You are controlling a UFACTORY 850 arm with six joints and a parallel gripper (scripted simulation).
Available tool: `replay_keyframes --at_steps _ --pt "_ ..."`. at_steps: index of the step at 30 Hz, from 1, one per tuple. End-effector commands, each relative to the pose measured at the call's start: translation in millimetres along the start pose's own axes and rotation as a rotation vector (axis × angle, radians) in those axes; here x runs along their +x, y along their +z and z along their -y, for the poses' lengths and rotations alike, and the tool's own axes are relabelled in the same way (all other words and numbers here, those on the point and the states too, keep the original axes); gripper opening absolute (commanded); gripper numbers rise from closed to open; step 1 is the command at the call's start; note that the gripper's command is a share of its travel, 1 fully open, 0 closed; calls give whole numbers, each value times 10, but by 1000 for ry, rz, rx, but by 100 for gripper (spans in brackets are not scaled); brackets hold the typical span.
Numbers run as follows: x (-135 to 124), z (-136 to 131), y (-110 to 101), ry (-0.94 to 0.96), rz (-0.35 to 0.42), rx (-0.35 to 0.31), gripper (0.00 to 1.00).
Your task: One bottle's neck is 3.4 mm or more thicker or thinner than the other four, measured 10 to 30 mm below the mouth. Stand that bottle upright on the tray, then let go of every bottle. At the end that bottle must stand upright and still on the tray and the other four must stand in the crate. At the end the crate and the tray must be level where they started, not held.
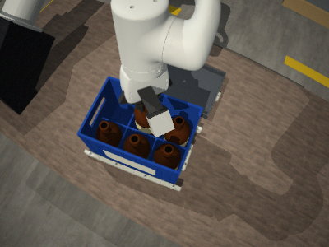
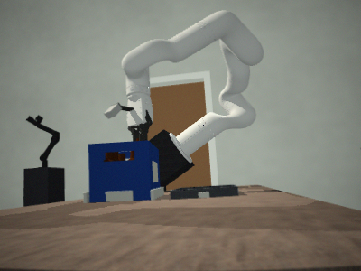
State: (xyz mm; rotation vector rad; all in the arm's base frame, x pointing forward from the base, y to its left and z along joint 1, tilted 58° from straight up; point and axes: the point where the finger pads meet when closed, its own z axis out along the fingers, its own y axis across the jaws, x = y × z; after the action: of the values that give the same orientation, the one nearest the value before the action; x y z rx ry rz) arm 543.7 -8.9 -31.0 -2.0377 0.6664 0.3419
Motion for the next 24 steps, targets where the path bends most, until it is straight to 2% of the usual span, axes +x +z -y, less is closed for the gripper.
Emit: replay_keyframes --at_steps 1,24 --pt "6 3 -9 -1 -2 0 0" --pt "6 3 -109 -1 -2 0 0"
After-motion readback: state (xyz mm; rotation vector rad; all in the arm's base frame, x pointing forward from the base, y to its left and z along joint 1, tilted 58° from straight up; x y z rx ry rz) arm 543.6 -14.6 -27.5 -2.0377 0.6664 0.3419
